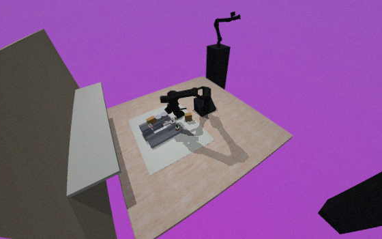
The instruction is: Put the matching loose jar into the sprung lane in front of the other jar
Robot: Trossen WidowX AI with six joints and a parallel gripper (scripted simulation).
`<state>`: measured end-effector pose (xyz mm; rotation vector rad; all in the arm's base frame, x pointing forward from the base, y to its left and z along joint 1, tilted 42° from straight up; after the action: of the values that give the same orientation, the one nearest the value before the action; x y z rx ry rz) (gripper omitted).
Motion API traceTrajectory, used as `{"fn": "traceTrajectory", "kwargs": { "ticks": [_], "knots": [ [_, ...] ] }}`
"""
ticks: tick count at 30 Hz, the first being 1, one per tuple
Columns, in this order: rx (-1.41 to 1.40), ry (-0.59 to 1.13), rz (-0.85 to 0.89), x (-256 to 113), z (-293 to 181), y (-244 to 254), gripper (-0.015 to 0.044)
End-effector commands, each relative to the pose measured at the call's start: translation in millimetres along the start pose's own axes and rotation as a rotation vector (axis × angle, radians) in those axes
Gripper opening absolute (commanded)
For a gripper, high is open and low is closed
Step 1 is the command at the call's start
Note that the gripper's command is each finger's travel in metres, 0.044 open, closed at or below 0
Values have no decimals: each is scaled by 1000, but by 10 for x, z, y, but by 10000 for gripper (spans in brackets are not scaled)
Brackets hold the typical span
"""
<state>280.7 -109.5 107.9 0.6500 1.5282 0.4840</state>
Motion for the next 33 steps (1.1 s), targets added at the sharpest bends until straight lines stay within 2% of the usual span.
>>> {"fn": "traceTrajectory", "kwargs": {
  "ticks": [1, 7, 33],
  "knots": [
    [-7, 0, -5, 76, 13, -18, 0],
    [-7, 0, -4, 234, 9, -16, 0],
    [-7, 0, -4, 237, 90, -2, 0]
  ]
}}
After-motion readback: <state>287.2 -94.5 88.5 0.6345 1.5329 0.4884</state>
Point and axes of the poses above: the point midway between the two fingers, 35 mm back from their tips, its own x axis out along the fingers, its own y axis across the jaws, z = x × y, the point moved 10 cm from there along -x, back along the fingers, and after that the axes turned 11 degrees about x, right-handed, at the moved point
